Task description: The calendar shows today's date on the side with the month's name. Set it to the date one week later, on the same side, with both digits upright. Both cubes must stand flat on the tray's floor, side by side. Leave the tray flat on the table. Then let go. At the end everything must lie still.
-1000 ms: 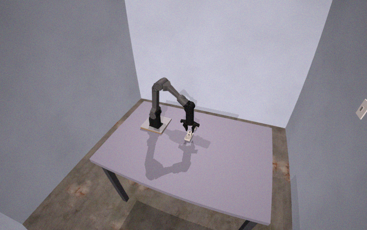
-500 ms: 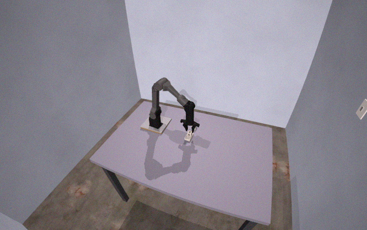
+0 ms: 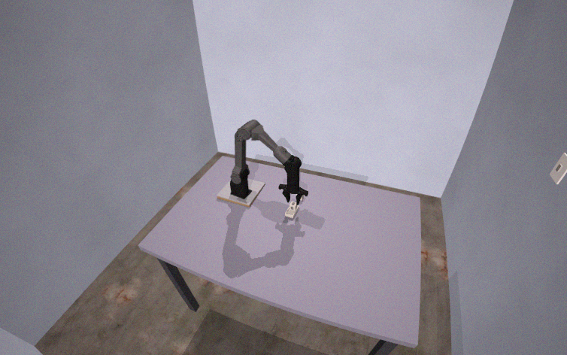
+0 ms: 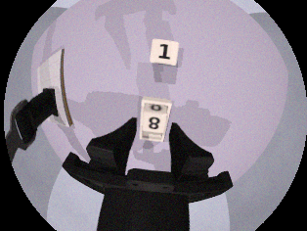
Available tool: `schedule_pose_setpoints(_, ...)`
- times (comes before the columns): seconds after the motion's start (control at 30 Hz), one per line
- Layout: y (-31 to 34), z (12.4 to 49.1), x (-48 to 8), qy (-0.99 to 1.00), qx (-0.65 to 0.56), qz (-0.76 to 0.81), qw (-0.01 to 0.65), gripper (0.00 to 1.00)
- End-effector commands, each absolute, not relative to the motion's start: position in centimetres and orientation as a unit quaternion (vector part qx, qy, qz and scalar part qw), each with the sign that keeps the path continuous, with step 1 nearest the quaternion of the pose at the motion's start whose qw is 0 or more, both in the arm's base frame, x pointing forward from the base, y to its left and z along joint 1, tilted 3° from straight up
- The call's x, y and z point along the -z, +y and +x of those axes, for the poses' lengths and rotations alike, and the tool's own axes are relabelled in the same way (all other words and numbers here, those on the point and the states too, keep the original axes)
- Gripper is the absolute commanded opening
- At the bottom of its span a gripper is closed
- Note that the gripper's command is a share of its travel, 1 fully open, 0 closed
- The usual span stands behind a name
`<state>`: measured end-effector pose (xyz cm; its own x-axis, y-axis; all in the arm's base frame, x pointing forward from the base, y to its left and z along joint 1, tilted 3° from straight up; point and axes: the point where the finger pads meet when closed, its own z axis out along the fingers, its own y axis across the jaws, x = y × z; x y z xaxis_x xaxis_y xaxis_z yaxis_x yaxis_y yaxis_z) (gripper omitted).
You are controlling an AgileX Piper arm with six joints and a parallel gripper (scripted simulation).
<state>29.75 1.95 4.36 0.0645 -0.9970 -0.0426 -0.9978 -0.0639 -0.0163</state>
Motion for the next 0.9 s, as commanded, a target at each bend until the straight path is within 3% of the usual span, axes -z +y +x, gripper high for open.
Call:
schedule_pose_setpoints(0.0,2.0,29.7,-4.4,0.684,-0.010,-0.729,0.021,0.62)
schedule_pose_setpoints(0.87,2.1,29.7,-1.4,0.684,-0.011,-0.729,0.020,0.62)
